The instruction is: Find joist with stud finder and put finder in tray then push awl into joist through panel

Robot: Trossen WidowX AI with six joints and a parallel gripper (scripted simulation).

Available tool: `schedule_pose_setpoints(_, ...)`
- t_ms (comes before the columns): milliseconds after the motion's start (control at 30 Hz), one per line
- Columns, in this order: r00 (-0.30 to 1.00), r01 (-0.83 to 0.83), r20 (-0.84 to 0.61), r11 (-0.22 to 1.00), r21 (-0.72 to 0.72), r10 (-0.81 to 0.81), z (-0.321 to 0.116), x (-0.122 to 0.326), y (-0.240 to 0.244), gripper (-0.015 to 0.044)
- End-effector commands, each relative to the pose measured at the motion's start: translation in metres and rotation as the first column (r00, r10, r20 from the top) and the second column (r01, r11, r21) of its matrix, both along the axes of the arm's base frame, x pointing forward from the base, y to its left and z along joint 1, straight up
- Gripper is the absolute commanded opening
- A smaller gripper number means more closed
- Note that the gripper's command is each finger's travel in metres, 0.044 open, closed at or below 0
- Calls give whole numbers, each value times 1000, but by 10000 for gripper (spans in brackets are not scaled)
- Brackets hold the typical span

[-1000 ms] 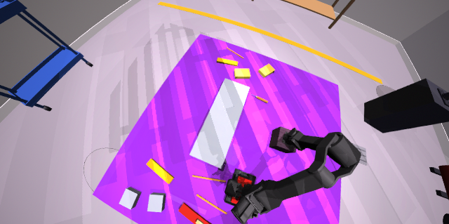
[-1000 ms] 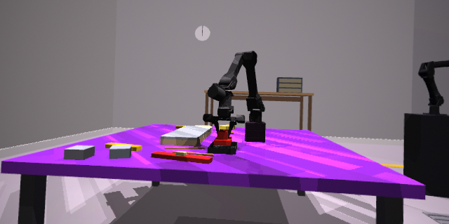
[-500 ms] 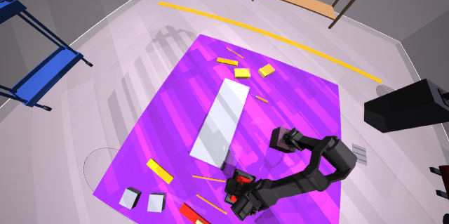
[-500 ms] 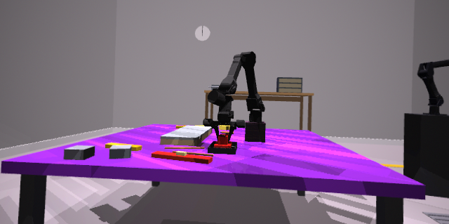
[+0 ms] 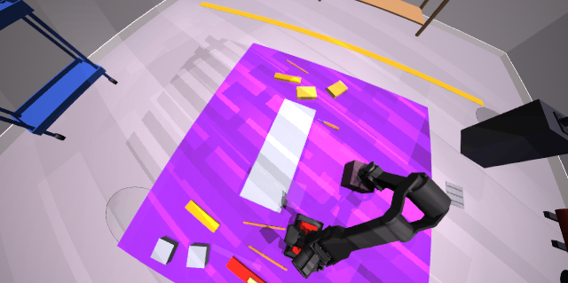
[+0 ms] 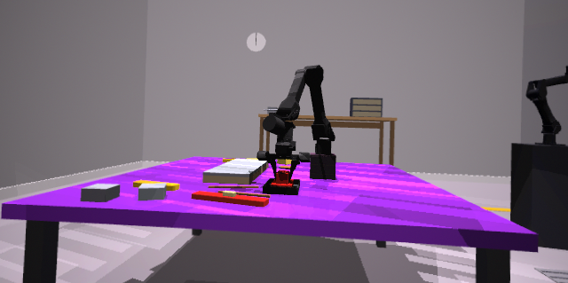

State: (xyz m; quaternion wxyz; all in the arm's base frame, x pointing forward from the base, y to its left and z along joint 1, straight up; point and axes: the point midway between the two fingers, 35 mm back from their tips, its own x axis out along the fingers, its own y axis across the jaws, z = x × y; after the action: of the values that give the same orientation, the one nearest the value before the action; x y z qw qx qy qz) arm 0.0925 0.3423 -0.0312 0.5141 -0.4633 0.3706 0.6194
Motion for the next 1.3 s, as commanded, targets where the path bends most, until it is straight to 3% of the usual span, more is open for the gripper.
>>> schedule_pose_setpoints(0,1000,0,0,1000,0,0,0,0,0,315)
schedule_pose_setpoints(167,1000,0,0,1000,1,0,38,1,3,440)
schedule_pose_setpoints(300,1000,0,0,1000,1,0,93,-1,-1,440)
schedule_pose_setpoints(433,1000,18,3,1000,17,-18,85,3,2,440)
schedule_pose_setpoints(567,926,374,-53,927,-14,-374,80,57,-24,440)
schedule_pose_setpoints(733,586,800,-117,595,-76,-802,73,127,-79,440)
schedule_pose_setpoints(867,193,967,-152,214,-136,-969,66,168,-128,440)
schedule_pose_setpoints(1000,-181,971,-167,-149,-190,-969,61,195,-176,440)
schedule_pose_setpoints(1133,-518,846,-146,-479,-233,-843,56,212,-229,440)
schedule_pose_setpoints(1267,-733,675,-132,-690,-261,-667,52,218,-270,440)
